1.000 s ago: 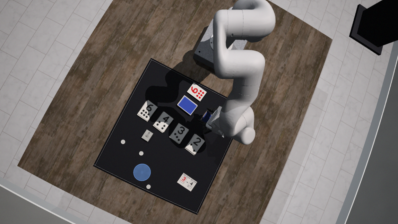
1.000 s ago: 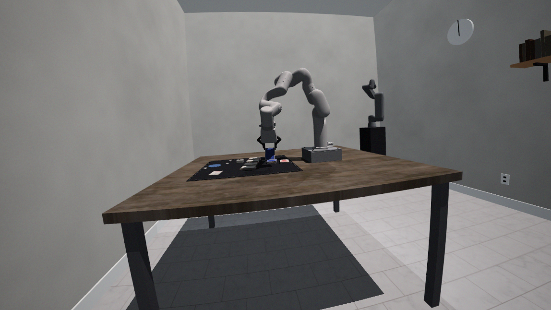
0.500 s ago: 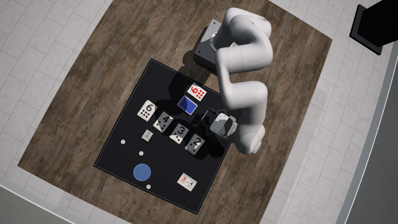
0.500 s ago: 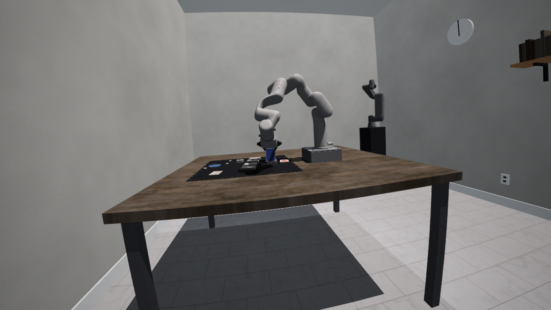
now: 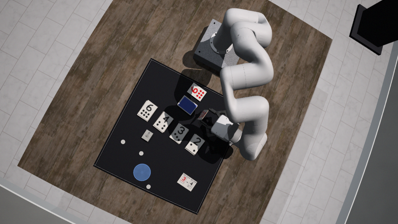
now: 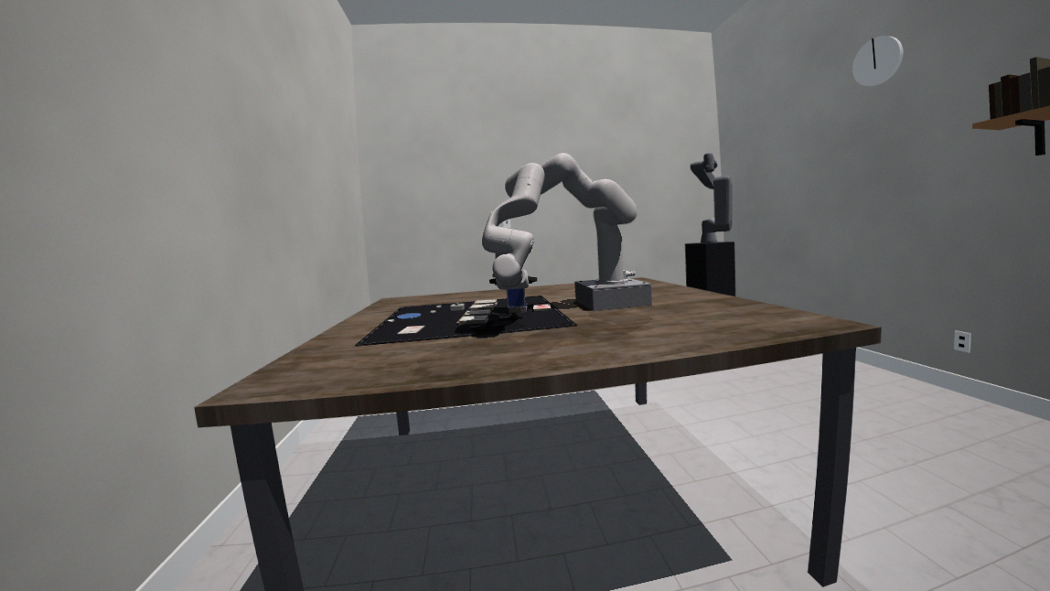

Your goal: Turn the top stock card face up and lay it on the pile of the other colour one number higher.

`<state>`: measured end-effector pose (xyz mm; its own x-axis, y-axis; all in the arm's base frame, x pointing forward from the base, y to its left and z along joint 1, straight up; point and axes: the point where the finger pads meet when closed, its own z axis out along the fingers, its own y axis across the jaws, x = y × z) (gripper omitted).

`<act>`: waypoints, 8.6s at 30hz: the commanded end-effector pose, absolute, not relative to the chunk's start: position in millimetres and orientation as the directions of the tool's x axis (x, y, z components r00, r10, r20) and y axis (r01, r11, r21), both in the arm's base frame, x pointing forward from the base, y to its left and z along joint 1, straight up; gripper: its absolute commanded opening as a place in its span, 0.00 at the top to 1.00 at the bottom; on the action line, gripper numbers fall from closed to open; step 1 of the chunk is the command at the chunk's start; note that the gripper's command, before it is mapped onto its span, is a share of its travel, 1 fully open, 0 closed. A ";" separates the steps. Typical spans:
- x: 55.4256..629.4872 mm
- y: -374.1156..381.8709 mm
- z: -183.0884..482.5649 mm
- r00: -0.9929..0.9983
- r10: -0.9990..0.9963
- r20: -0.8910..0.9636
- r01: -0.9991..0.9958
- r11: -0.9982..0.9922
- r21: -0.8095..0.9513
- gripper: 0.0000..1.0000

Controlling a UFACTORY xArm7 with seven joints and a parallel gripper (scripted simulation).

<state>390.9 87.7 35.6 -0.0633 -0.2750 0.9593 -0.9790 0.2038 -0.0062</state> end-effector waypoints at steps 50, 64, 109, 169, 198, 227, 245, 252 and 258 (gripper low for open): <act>391.4 87.8 29.2 -0.050 -0.205 0.977 -0.978 0.206 -0.007 0.26; 390.2 85.8 15.4 -0.050 -0.205 0.977 -0.978 0.206 -0.007 0.26; 389.8 85.8 8.4 -0.050 -0.205 0.977 -0.978 0.206 -0.007 0.26; 396.6 119.2 -6.4 -0.050 -0.205 0.977 -0.978 0.206 -0.007 0.26; 397.6 124.1 -10.2 -0.050 -0.205 0.977 -0.978 0.206 -0.007 0.26; 397.9 125.3 -10.3 -0.066 -0.282 0.957 -0.978 0.207 -0.007 0.26; 398.4 127.7 -10.6 -0.103 -0.457 0.884 -0.978 0.209 -0.006 0.26; 398.6 128.5 -10.9 -0.117 -0.525 0.843 -0.978 0.210 -0.005 0.26; 398.7 129.4 -11.4 -0.135 -0.609 0.782 -0.977 0.211 -0.005 0.26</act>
<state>397.1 128.4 -12.4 -0.1196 -0.5481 0.8278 -0.9772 0.2122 -0.0007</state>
